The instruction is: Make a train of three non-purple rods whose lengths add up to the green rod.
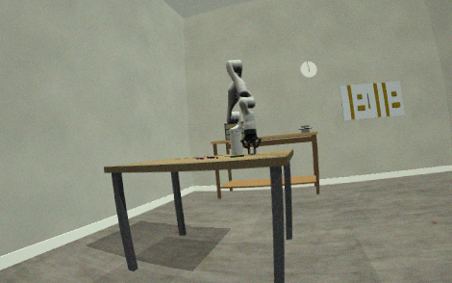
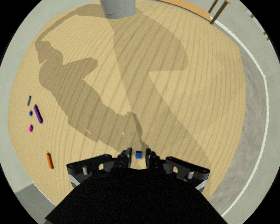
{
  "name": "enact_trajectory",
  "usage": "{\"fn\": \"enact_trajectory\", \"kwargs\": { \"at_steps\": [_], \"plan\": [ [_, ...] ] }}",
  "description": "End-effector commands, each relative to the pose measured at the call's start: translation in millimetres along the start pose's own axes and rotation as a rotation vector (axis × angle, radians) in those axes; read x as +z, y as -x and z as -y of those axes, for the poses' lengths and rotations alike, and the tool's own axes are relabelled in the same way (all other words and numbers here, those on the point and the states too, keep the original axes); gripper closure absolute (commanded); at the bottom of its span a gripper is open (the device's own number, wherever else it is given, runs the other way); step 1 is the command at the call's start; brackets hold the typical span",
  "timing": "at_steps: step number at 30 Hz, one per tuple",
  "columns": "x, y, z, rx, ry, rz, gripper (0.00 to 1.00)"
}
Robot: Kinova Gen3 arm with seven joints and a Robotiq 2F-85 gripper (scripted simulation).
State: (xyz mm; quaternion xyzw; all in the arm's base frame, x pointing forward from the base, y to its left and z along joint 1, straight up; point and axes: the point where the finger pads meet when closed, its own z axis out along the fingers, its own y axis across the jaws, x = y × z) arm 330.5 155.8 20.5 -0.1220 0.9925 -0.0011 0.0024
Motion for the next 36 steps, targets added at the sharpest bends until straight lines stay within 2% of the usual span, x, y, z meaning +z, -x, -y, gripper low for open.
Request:
{"fn": "enact_trajectory", "kwargs": {
  "at_steps": [1, 2, 3, 36],
  "plan": [
    [-0.5, 0.5, -0.1, 0.0, 0.0, 0.001, 0.76],
    [-0.5, 0.5, -0.1, 0.0, 0.0, 0.001, 0.76],
    [-0.5, 0.5, -0.1, 0.0, 0.0, 0.001, 0.95],
    [-0.5, 0.5, -0.1, 0.0, 0.0, 0.001, 0.95]
  ]
}}
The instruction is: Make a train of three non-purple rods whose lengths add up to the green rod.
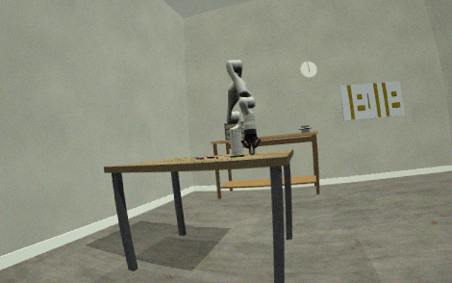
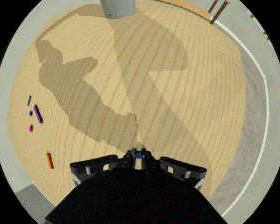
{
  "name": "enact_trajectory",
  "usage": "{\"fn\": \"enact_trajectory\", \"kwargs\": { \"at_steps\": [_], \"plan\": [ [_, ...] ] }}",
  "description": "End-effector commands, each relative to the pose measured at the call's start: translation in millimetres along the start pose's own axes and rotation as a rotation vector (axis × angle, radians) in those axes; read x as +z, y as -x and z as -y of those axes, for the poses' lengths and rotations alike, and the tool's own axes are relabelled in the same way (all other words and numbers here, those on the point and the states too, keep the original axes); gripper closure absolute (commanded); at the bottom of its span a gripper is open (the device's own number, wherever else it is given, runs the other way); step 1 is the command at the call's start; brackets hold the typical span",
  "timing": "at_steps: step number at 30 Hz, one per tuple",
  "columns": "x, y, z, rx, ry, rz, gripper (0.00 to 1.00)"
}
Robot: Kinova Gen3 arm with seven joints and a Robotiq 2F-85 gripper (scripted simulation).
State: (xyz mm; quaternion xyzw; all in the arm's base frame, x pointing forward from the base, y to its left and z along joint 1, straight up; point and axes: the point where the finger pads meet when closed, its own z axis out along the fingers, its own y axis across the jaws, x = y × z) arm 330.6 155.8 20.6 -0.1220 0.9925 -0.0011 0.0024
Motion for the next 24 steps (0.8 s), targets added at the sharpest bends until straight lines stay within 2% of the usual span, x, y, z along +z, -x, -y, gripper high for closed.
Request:
{"fn": "enact_trajectory", "kwargs": {
  "at_steps": [1, 6, 10, 18, 20, 24],
  "plan": [
    [-0.5, 0, 0, 0.0, 0.0, 0.001, 0.95],
    [-1.9, 0, 0, 0.0, 0.0, 0.001, 0.95],
    [-10.3, 0, 0, 0.0, 0.0, 0.001, 0.95],
    [-48.2, 0, 0, 0.0, 0.0, 0.001, 0.95],
    [-48.2, 0, 0, 0.0, 0.0, 0.001, 0.95],
    [-70.2, 0, 0, 0.0, 0.0, 0.001, 0.95]
  ]
}}
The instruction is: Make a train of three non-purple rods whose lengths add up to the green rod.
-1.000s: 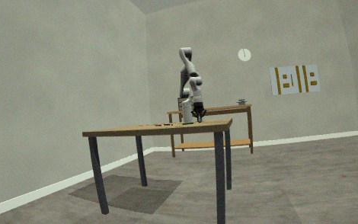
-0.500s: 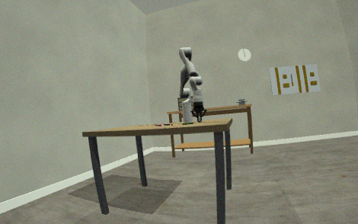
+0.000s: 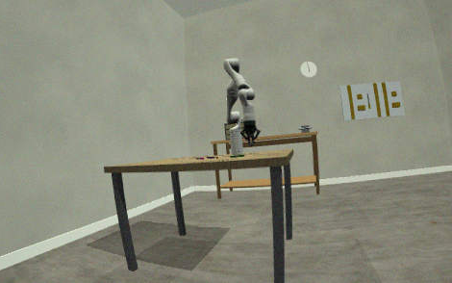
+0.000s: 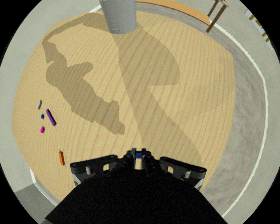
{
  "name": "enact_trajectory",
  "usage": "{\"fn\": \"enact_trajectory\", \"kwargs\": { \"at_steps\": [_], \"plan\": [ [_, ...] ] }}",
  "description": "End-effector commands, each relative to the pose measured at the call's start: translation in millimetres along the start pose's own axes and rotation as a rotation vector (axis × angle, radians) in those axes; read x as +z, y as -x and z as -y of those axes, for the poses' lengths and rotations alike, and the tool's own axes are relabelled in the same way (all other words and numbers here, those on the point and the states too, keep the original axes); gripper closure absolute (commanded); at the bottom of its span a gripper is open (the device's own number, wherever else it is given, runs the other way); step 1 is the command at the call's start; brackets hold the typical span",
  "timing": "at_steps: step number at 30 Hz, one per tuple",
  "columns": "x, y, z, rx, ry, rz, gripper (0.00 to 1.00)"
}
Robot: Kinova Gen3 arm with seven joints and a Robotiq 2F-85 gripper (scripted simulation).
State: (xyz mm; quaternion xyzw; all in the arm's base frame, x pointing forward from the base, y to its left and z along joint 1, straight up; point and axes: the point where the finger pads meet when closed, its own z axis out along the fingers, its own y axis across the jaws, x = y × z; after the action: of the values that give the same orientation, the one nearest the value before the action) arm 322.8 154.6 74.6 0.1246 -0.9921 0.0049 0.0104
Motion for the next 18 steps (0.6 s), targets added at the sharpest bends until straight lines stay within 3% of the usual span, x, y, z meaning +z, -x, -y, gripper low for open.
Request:
{"fn": "enact_trajectory", "kwargs": {
  "at_steps": [1, 8, 18],
  "plan": [
    [-21.4, 7, 1, 0.005, 0.005, 0.028, 0.95],
    [-43.9, 7, 1, 0.005, 0.005, 0.028, 0.95],
    [-46.6, 7, 1, 0.005, 0.005, 0.028, 0.95]
  ]
}}
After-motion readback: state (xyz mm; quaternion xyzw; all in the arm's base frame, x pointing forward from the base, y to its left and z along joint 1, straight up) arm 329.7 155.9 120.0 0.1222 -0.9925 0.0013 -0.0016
